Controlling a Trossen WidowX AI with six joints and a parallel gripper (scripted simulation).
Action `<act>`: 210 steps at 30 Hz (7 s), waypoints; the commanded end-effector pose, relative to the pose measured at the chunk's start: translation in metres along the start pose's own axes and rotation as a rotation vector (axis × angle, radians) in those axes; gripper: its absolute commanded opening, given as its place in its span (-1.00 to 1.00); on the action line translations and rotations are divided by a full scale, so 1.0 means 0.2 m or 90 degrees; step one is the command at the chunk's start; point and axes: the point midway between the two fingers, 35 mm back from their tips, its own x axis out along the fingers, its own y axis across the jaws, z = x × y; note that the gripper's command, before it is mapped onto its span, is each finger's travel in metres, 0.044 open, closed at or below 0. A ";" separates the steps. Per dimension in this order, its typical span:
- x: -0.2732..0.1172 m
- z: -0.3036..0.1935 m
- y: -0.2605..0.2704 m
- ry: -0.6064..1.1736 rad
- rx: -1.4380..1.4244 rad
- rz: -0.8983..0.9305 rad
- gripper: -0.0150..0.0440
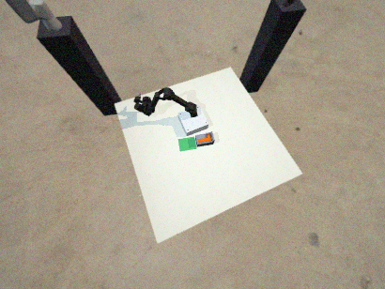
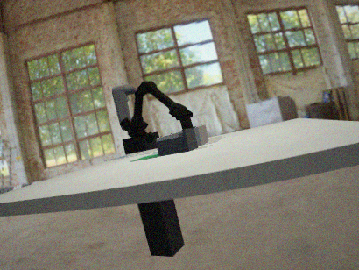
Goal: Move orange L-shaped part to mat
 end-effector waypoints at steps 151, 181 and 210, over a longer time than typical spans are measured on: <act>-2.48 1.62 -2.03 0.613 -1.647 1.493 0.12; -2.51 1.51 -1.89 0.079 -1.684 1.987 0.46; -2.50 1.35 -1.72 -1.040 -1.272 2.412 0.46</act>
